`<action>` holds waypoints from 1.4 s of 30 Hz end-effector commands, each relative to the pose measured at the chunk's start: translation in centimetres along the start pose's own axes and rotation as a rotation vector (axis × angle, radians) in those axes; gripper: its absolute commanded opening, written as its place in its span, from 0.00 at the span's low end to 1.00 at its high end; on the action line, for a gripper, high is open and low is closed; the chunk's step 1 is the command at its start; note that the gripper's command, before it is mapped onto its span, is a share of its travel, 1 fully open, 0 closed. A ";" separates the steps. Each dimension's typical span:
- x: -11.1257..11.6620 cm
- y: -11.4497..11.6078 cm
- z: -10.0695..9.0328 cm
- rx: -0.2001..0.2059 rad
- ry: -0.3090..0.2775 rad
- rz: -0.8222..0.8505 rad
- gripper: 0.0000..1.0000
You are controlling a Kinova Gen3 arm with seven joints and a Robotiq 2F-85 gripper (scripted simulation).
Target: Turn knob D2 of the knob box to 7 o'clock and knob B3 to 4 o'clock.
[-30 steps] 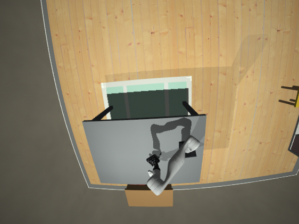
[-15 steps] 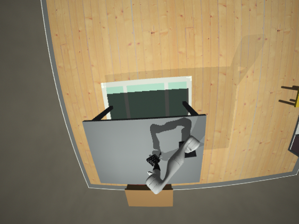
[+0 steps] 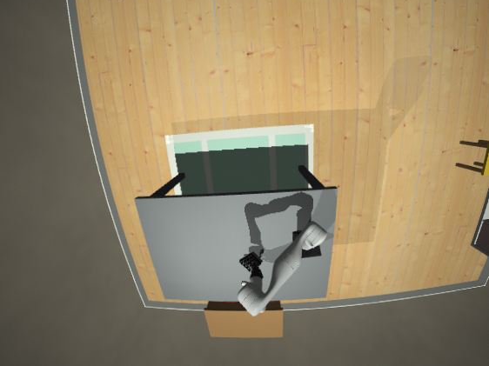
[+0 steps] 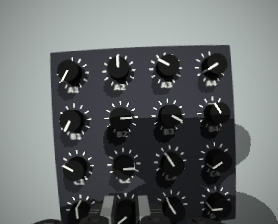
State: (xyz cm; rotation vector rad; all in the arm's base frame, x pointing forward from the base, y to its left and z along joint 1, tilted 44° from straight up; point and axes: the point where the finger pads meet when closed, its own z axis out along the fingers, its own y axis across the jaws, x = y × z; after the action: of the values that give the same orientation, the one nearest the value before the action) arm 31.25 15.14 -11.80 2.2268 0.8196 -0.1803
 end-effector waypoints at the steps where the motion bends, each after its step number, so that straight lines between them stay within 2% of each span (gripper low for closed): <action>1: 0.0 0.0 0.0 0.001 0.000 -0.013 0.08; 41: 0.0 0.0 0.0 0.001 0.000 -0.080 0.08; 42: 0.0 0.0 0.0 0.001 0.000 -0.080 0.19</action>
State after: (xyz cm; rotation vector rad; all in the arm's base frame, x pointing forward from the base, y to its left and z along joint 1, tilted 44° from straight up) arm 31.25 15.07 -11.83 2.1962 0.9082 -0.2210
